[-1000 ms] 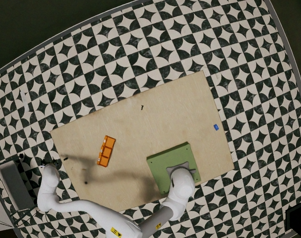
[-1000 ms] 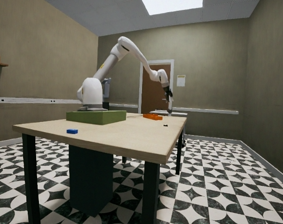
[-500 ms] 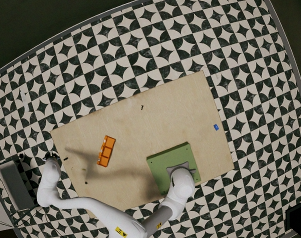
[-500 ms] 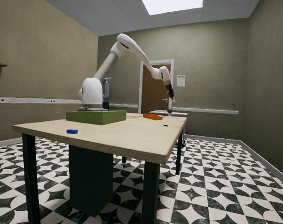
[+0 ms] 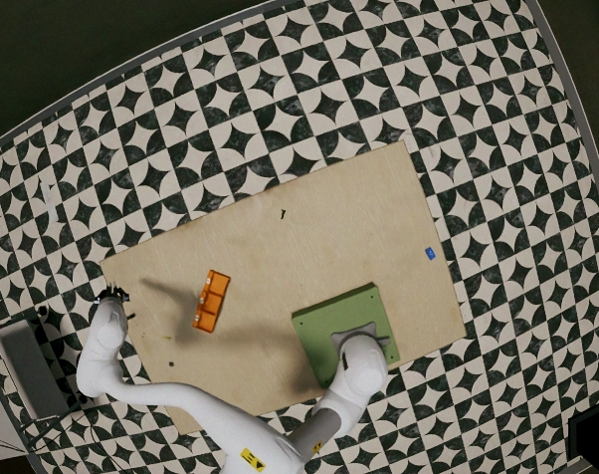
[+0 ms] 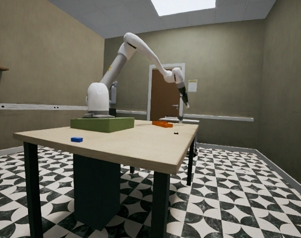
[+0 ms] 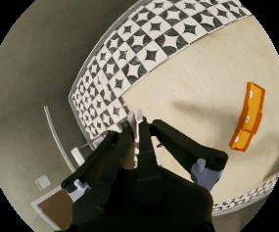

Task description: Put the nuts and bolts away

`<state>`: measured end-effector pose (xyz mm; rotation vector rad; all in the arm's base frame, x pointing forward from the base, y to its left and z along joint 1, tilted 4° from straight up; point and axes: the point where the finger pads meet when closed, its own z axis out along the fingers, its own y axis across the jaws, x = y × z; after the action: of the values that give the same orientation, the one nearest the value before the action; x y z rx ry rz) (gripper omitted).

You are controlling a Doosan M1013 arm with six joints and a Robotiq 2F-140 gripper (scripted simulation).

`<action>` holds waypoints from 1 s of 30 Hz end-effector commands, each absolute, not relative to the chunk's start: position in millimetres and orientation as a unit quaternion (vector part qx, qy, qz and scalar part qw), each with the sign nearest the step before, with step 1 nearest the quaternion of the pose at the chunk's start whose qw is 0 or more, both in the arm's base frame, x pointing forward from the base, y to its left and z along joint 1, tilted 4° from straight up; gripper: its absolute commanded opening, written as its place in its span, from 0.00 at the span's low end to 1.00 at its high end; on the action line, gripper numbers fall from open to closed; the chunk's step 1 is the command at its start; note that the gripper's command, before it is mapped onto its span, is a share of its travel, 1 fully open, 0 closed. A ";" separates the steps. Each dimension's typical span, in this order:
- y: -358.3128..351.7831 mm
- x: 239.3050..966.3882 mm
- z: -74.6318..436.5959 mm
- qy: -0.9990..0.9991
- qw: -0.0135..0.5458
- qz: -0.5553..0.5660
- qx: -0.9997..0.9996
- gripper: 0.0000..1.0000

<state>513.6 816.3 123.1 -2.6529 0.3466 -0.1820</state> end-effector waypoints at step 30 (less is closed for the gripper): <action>626.0 595.1 123.8 0.084 0.153 -0.082 -0.981 0.15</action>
<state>589.9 642.9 122.4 -2.7749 0.2693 -0.2291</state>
